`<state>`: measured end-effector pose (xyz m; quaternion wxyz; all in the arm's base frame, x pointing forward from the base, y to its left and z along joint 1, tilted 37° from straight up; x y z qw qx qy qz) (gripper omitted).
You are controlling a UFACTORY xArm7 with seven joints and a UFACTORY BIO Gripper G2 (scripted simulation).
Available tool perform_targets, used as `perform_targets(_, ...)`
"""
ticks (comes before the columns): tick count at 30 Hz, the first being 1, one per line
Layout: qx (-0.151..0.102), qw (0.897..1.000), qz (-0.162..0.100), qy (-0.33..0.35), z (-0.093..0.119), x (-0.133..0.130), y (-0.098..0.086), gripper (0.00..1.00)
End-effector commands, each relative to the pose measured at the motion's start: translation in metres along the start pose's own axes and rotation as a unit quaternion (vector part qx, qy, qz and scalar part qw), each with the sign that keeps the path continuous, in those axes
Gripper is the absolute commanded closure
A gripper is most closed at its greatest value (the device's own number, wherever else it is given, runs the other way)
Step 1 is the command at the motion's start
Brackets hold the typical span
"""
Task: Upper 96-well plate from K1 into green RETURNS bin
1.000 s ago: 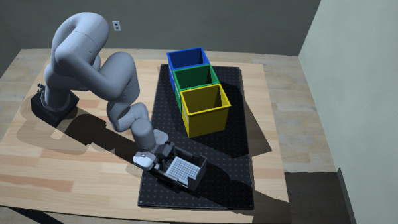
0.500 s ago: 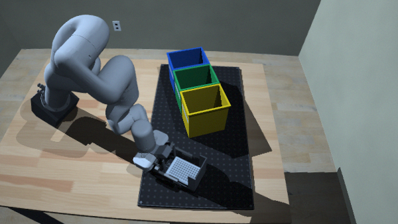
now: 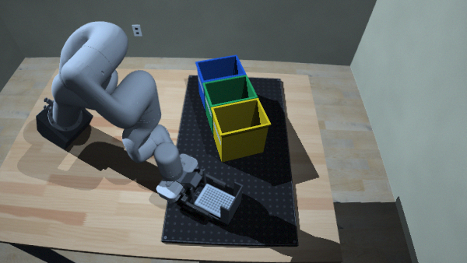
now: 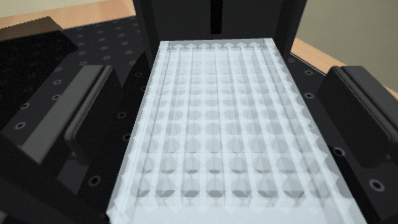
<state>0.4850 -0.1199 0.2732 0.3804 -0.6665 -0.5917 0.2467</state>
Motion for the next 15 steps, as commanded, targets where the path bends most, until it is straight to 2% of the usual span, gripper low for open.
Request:
perform_targets(1, -0.013, 1.0, 0.015, 0.005, -0.002, -0.0008, 0.0035, 0.63)
perform_targets(15, -0.013, 1.0, 0.015, 0.005, -0.0021, -0.0011, 0.0054, 0.63)
Point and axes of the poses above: the point midway between the two finger pads, its own z axis back along the fingers, its own x axis across the jaws, y = z × x, the point moved 7 cm from there along z, back along the fingers, and after that the axes turned 7 degrees about -z, right-handed, at the moved point
